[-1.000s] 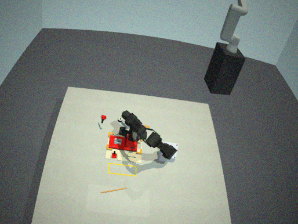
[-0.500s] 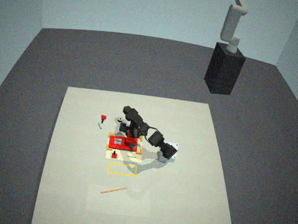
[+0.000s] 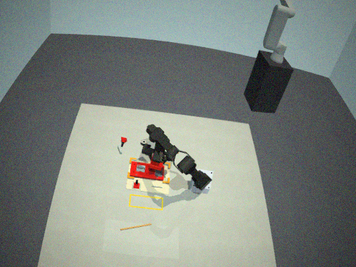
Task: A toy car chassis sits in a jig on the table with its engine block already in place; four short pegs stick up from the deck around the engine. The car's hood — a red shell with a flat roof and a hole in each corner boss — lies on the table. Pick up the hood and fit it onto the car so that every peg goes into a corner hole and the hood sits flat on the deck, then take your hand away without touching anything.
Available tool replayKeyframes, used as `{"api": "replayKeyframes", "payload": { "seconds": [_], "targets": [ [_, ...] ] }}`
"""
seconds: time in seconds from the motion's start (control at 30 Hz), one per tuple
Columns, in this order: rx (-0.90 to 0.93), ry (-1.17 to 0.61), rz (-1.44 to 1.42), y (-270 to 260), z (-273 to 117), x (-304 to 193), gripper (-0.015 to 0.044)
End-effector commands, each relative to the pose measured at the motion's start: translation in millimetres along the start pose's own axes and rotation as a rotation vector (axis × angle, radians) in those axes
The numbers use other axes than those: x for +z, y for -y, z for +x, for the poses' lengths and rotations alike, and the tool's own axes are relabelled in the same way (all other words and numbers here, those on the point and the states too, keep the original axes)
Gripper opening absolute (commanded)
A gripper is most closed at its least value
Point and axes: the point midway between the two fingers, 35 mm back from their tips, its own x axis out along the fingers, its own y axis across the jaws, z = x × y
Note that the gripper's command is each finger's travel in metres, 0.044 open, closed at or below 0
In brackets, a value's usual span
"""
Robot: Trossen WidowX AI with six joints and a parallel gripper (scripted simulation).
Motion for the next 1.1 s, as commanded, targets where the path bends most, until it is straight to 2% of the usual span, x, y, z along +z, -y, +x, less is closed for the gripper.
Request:
{"api": "replayKeyframes", "payload": {
  "seconds": [0.0, 1.07],
  "targets": [
    [-0.001, 0.002, 0.079, 6.2, -0.6, 1.5, 0.0],
    [0.002, 0.002, 0.837, 53.6, -3.8, 11.2, 0.0]
  ]
}}
